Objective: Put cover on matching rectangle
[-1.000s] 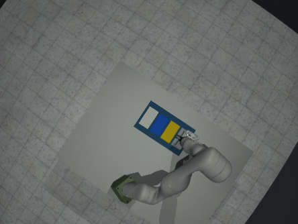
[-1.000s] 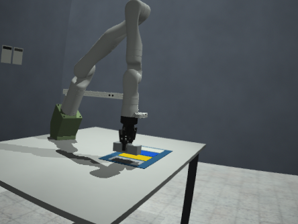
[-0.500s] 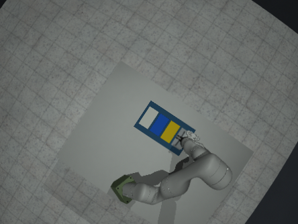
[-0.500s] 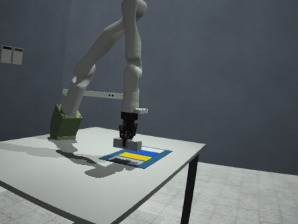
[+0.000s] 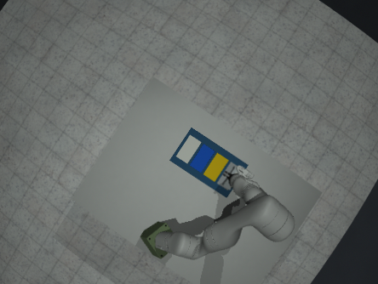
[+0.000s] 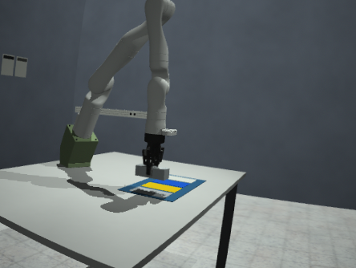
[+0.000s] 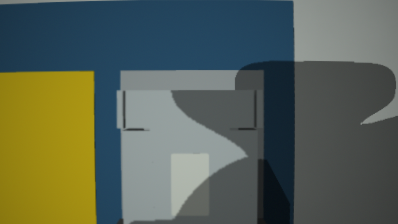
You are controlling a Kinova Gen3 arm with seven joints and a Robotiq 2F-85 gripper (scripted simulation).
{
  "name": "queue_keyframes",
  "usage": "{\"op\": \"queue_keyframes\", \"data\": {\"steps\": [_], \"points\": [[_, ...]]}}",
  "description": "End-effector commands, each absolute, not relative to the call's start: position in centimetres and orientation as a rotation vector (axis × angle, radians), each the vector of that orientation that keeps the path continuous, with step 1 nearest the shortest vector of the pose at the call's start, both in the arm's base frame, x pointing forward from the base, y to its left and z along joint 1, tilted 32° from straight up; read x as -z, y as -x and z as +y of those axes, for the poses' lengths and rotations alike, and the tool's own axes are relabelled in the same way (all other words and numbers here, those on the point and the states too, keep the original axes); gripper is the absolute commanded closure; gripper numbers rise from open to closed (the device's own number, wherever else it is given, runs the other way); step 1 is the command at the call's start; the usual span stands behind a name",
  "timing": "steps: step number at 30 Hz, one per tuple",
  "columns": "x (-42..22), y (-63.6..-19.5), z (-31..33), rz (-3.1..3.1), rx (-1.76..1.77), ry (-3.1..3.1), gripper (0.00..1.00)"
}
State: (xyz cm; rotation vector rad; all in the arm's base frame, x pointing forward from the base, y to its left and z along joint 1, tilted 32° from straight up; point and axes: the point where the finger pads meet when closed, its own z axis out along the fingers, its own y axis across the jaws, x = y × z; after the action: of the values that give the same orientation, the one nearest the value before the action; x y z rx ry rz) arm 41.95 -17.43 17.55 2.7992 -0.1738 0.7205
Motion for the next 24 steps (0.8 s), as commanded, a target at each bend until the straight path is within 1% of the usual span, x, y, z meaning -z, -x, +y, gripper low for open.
{"op": "queue_keyframes", "data": {"steps": [1, 24], "points": [[-17.61, -41.96, -17.42, -0.174, -0.722, -2.799, 1.00], [-17.26, -42.21, -16.61, -0.174, -0.722, -2.799, 1.00]]}}
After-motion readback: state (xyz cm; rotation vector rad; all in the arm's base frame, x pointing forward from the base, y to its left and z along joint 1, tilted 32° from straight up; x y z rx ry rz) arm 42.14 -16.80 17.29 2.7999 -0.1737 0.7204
